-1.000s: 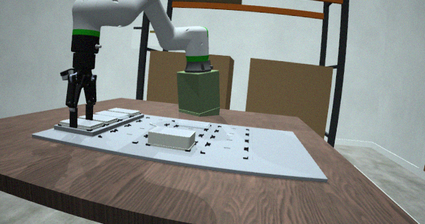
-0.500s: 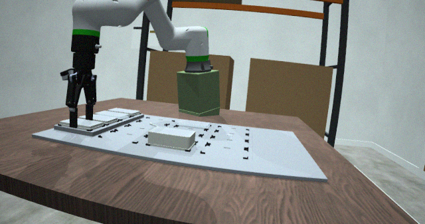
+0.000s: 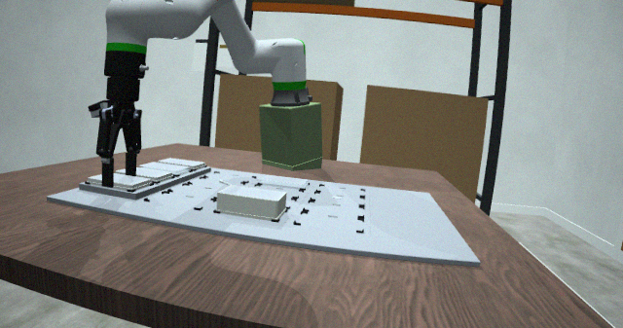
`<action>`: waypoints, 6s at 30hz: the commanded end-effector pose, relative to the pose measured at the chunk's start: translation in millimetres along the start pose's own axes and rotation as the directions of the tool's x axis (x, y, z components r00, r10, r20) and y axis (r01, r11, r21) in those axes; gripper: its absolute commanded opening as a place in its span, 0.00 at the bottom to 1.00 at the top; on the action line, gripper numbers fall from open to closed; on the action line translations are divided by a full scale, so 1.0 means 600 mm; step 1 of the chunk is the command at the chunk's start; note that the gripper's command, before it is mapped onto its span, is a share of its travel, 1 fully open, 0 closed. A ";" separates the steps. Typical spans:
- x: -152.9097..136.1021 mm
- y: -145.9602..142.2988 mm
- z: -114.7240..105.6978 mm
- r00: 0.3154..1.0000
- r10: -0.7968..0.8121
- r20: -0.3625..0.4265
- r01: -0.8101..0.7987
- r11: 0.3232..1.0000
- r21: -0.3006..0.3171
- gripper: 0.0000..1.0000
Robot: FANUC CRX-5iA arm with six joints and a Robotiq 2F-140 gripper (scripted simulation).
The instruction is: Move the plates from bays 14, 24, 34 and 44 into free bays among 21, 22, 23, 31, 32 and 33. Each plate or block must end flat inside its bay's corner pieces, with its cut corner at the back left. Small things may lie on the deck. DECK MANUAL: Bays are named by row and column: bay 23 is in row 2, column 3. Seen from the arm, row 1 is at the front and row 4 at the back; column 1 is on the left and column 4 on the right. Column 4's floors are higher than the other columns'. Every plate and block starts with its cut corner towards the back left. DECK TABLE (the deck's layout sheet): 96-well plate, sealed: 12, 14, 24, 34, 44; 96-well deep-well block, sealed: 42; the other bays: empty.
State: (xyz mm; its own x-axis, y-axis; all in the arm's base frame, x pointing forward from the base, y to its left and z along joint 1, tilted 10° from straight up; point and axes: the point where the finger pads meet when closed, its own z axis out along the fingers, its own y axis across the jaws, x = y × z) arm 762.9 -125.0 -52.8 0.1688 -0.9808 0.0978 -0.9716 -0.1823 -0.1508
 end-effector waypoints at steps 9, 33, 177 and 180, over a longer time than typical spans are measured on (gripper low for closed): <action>0.001 -0.001 -0.002 1.000 0.000 -0.001 0.000 1.000 0.002 0.57; 0.000 -0.001 -0.005 1.000 0.000 -0.001 0.000 1.000 0.002 0.10; -0.216 0.140 -0.090 1.000 0.000 0.000 0.000 1.000 0.002 0.10; -0.227 0.147 -0.090 1.000 0.000 0.000 0.000 1.000 0.002 0.10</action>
State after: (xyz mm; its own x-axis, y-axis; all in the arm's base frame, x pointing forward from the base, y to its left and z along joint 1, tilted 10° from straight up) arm 650.0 -9.7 -25.8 0.1687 -0.9808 0.0973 -0.9717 -0.1821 -0.1502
